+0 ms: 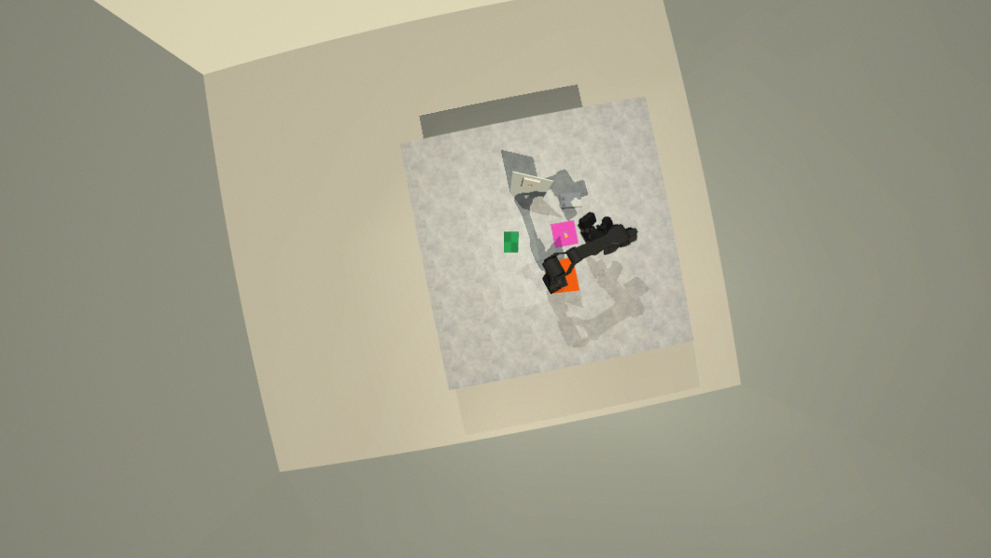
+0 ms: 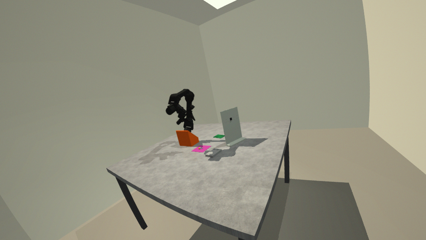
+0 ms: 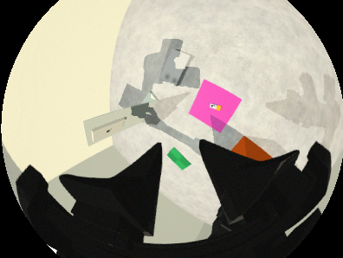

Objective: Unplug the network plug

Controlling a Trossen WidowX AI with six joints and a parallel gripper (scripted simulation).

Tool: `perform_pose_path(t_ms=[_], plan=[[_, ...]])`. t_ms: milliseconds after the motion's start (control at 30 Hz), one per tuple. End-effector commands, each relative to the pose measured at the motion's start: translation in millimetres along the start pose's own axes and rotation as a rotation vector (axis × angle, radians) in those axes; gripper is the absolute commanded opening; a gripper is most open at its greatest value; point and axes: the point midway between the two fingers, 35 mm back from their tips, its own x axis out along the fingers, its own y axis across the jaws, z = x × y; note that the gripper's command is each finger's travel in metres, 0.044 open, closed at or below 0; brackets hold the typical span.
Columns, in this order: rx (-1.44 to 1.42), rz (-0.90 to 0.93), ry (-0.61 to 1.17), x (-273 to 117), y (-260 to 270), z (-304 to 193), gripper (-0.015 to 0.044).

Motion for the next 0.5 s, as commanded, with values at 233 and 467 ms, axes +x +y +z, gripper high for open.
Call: perform_pose_path(t_ms=[233, 467], plan=[[-0.005, -0.006, 0.000, -2.4, 0.6, -0.5, 0.0440], [-0.005, -0.006, 0.000, -2.4, 0.6, -0.5, 0.0440]])
